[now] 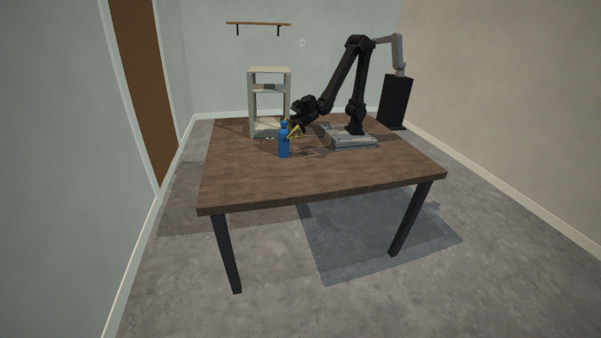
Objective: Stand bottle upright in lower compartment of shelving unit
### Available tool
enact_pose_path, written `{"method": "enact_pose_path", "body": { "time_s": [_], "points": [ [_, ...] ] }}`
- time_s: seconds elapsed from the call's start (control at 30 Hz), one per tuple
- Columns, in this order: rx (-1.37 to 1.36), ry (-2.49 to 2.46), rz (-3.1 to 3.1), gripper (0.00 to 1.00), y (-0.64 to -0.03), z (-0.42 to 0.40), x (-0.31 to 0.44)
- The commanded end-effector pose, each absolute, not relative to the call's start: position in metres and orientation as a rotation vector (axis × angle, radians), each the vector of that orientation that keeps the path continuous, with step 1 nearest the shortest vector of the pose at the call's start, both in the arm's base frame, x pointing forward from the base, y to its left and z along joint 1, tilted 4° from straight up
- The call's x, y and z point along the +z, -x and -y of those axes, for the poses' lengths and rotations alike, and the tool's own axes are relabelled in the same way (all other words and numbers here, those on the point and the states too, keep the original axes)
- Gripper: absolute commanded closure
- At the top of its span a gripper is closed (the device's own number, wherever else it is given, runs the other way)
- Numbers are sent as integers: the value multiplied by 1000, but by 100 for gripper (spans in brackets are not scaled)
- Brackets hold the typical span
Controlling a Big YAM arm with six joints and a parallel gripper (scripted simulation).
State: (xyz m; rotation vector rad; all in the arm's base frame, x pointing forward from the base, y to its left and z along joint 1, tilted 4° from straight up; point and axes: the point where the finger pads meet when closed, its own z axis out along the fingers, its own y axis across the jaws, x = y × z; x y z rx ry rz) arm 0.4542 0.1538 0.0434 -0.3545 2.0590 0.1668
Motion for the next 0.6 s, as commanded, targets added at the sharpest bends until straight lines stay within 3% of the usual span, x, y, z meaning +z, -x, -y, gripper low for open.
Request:
{"method": "enact_pose_path", "body": {
  "time_s": [0.0,0.57],
  "points": [
    [171,354,-2026,9,-458,-157,54],
    [174,353,-2017,9,-465,-161,63]
  ]
}}
